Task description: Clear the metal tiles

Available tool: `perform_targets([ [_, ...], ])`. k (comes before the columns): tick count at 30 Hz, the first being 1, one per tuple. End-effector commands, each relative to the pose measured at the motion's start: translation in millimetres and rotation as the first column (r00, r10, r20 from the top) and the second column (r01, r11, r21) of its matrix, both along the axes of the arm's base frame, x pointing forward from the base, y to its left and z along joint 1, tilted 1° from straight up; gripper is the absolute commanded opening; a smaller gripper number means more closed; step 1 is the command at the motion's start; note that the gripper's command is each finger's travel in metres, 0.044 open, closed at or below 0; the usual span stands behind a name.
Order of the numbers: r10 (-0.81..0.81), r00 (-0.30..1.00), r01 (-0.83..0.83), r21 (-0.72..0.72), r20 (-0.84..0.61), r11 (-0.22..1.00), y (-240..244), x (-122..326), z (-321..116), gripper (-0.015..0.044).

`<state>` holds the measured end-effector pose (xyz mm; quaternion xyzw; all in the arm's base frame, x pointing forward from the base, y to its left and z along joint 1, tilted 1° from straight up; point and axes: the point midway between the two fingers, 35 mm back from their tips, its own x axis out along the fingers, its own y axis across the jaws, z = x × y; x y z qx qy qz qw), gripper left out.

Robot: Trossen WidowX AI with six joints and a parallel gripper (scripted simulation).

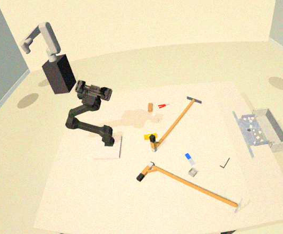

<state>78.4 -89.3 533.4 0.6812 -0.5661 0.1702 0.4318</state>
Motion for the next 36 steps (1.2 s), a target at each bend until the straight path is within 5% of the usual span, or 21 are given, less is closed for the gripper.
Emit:
perform_targets([
  [1, -0.01, 0.996, 0.006, -0.049, -0.086, 0.999, 6.4, 12.1, 5.1, 0.044],
  [36, -0.215, 0.757, -0.184, -0.518, -0.616, 0.835, 80.2, 103.4, 3.5, 0.044],
])
